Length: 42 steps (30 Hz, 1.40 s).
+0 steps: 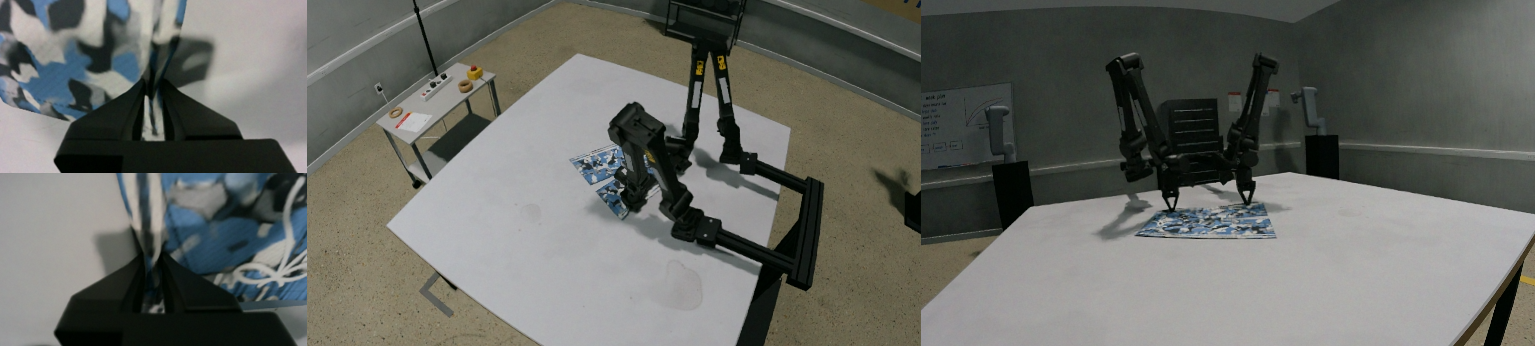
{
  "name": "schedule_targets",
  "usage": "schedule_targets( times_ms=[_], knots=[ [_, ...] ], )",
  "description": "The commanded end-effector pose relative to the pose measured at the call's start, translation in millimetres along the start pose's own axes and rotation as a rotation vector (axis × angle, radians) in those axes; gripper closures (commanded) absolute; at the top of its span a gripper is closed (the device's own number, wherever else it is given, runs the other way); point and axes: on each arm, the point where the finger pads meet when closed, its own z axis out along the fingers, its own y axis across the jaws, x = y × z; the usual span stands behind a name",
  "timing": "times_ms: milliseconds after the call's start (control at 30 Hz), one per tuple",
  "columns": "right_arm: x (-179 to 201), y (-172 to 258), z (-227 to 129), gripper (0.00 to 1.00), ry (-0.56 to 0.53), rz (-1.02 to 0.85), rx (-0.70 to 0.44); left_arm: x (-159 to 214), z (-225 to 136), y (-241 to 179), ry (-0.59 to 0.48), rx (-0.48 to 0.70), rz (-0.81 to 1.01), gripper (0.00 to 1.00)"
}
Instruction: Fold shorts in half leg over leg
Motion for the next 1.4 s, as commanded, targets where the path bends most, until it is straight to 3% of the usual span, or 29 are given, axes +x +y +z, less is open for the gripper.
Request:
schedule_targets(
  times_ms=[0, 233, 267, 300, 500, 533, 667, 1367],
  knots=[
    [0.1, -4.9, 12.2, 0.85, 0.019, 0.018, 0.000, 5.0, 14.5, 18.2, 0.005, -0.013, -0.012, 0.85],
    [1.8, -3.0, 13.6, 0.85, 0.030, -0.015, -0.030, 5.5, 15.5, 19.0, 0.005, -0.013, -0.012, 0.85],
    [1.4, -3.2, 13.4, 0.96, 0.023, 0.001, -0.022, 5.6, 15.7, 19.1, 0.005, -0.013, -0.012, 0.85],
    [-1.0, -5.7, 13.6, 0.96, 0.018, -0.003, -0.016, 5.5, 15.7, 19.1, 0.005, -0.013, -0.013, 0.96],
    [-1.2, -5.9, 13.6, 0.96, 0.017, -0.003, -0.015, 6.2, 15.7, 19.0, 0.008, -0.012, -0.016, 0.96],
    [5.1, -4.6, 16.2, 0.96, 0.033, -0.063, -0.060, 6.8, 18.8, 13.1, 0.012, 0.049, -0.048, 0.96],
    [-0.3, -7.2, 16.1, 0.96, 0.014, -0.010, -0.036, 8.1, 18.5, 20.5, 0.015, 0.006, -0.019, 0.96],
    [0.7, -6.9, 17.8, 1.00, 0.014, -0.010, -0.036, 8.4, 20.7, 21.2, 0.011, 0.005, -0.017, 1.00]
  ],
)
